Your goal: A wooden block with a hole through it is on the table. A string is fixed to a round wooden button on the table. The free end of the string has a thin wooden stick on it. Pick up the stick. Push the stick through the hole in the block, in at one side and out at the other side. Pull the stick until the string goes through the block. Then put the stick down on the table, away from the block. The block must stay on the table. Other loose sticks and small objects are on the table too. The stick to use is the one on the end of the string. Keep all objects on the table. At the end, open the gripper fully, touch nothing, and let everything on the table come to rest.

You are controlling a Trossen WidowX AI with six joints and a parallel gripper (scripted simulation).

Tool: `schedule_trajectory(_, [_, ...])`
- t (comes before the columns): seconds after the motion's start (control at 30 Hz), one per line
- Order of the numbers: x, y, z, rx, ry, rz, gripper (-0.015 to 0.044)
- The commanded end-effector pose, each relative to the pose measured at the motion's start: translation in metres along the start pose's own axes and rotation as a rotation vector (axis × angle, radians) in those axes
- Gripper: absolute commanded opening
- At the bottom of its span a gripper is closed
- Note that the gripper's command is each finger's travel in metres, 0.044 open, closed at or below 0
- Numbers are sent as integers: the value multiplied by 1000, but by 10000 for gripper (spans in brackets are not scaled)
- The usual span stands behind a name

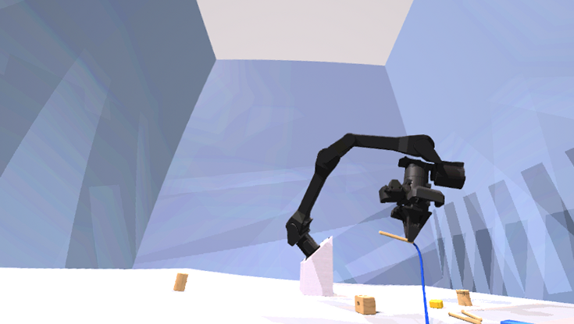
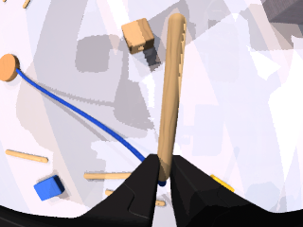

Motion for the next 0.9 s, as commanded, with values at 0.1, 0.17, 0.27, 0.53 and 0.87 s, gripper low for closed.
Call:
schedule_trajectory(0.1, [0,1,1,15,-3,-17,0])
schedule_trajectory(0.17, [1,1,3,84,-3,-36,0])
schedule_trajectory(0.27, [2,1,6,187,-6,-64,0])
schedule_trajectory(0.53, [4,2,12,409,-21,-122,0])
schedule_trajectory(0.87, [2,2,11,386,-11,-111,0])
Point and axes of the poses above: the point midway between the two fingers, 35 mm back from their tips, its own x axis back along the fingers, its own y axis across the jaws, z = x × y, the point moved 2 cm from there along x, back along the fingers, and after that the axes turned 2 degrees about x, right-handed, at the moved point
